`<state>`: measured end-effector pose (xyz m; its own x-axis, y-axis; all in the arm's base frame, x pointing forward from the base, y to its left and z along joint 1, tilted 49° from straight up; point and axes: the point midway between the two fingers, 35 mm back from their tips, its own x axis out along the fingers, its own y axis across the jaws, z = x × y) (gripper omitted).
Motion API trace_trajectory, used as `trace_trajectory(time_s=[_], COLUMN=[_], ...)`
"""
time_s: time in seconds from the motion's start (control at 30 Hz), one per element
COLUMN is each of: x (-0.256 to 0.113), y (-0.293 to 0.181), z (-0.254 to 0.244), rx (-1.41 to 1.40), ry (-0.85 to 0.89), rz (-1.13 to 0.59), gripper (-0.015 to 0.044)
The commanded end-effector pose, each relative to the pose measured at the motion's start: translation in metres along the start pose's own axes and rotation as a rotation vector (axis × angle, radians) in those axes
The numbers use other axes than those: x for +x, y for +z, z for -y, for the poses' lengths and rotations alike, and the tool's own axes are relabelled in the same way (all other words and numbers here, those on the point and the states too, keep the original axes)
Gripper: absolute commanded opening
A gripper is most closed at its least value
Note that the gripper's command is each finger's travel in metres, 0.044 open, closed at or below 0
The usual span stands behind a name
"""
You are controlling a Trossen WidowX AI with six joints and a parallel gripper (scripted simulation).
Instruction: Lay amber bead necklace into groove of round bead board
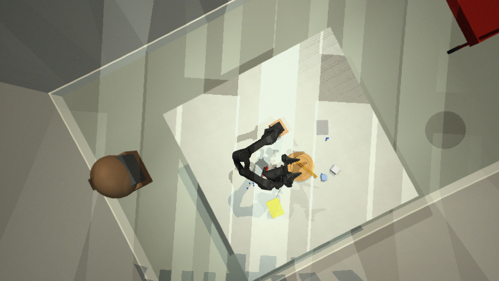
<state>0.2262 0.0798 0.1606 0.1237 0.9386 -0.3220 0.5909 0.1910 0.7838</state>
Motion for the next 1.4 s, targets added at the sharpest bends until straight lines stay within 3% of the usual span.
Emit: trace_trajectory(time_s=[0.0,0.23,0.83,1.37], x=[0.0,0.012,0.009,0.016], y=[0.001,0.027,0.132,0.238], z=[0.001,0.033,0.101,0.092], rx=[-0.001,-0.057,-0.322,-0.67], ry=[-0.008,-0.318,-1.203,-1.996], rz=[-0.001,-0.022,-0.009,0.152], gripper=[0.0374,0.02,0.02,0.02])
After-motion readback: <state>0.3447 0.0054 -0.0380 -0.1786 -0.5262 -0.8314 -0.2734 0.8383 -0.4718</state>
